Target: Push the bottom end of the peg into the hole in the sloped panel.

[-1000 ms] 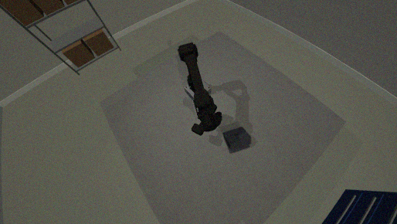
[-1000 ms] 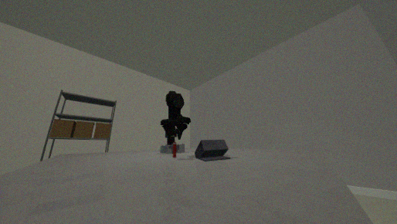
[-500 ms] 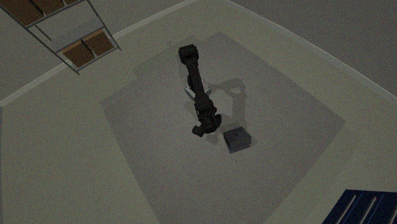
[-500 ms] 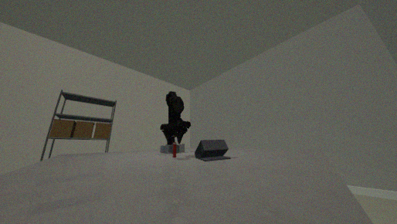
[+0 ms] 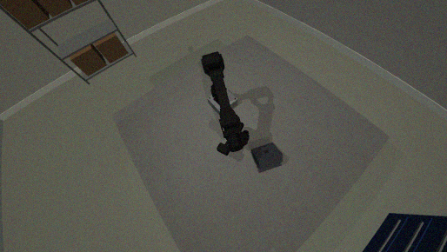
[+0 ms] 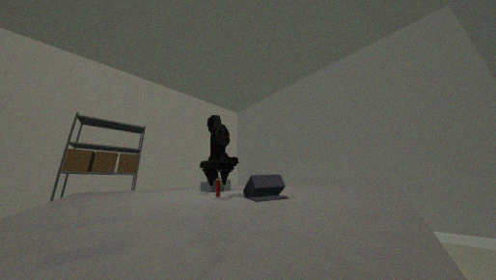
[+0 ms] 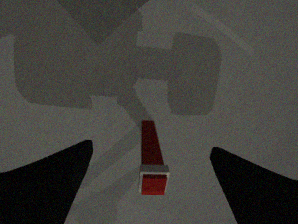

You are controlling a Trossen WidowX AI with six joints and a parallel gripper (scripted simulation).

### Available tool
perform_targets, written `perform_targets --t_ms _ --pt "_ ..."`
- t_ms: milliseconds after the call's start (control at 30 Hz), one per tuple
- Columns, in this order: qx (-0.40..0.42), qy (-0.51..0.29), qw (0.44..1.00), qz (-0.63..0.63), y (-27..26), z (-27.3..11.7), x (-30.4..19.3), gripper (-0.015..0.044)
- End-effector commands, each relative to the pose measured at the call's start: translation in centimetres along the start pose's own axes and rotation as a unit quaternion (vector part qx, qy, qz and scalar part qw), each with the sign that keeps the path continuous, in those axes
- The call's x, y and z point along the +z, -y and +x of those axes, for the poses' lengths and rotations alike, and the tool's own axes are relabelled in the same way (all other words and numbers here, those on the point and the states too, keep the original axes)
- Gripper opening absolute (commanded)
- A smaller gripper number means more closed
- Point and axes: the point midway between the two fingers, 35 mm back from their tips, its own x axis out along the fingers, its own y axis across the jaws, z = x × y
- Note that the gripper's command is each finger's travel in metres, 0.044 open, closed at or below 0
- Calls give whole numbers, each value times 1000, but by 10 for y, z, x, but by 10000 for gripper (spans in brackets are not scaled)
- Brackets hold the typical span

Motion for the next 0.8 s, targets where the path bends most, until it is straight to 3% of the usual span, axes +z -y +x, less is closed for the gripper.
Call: perform_targets --t_ms 0,133,633,767 --pt "5 -1 1000 -3 -3 8 -1 440" --pt "5 -1 1000 -3 -3 9 -1 440" --pt "1 -1 1000 0 -1 6 -1 46" --pt "1 -1 1000 0 -1 6 -1 20"
